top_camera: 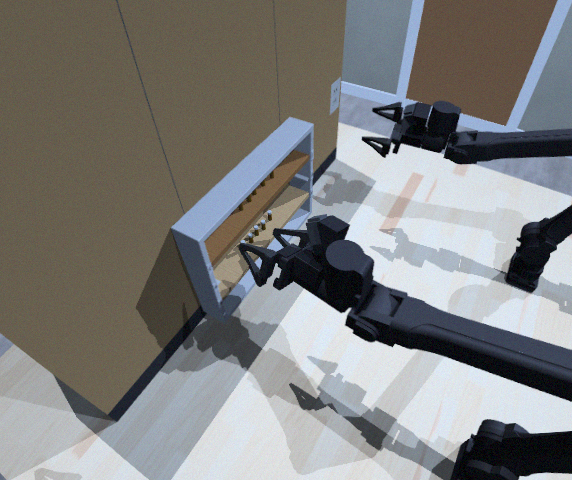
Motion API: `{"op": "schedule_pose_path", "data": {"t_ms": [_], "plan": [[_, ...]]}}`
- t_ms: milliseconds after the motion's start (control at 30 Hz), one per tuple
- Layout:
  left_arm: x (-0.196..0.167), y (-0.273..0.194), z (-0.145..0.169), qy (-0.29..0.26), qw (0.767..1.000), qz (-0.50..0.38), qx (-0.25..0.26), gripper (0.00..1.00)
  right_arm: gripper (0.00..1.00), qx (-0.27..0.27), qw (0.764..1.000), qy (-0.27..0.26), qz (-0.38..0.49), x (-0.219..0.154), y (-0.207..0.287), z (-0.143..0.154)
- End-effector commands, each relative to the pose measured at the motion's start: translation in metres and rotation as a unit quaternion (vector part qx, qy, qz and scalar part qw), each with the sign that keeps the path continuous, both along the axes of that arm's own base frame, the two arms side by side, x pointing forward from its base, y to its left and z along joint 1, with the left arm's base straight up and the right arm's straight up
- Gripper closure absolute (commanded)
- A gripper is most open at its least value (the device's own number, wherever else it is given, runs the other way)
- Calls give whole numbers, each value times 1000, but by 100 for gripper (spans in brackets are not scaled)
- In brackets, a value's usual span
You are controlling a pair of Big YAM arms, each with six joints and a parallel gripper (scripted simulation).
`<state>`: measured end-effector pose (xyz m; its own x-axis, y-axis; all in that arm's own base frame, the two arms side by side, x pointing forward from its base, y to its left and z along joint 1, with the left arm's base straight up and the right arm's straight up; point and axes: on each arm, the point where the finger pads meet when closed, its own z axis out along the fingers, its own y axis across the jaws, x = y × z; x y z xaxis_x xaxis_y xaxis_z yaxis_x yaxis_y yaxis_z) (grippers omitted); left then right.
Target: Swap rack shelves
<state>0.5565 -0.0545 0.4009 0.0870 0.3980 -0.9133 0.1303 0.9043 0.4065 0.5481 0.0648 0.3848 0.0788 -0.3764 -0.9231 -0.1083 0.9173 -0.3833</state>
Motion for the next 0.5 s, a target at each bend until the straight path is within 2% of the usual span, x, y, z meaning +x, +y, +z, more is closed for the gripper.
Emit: {"op": "schedule_pose_path", "data": {"t_ms": [0, 100, 200, 300, 367, 467], "plan": [[21, -27, 1, -86, 987, -37, 134, 0, 0, -120, 991, -60, 27, 21, 31, -32], [29, -38, -14, -103, 977, -54, 180, 0, 0, -159, 983, -77, 42, 29, 46, -47], [43, -51, -8, -136, 962, -66, 229, 0, 0, -201, 973, -96, 55, 38, 62, -61], [54, -63, -20, -155, 945, -81, 276, 0, 0, -240, 960, -128, 65, 52, 79, -59], [54, -63, -20, -155, 945, -81, 276, 0, 0, -240, 960, -128, 65, 52, 79, -59], [65, -75, -38, -173, 921, -96, 335, 0, 0, -292, 942, -148, 78, 62, 97, -79]]}}
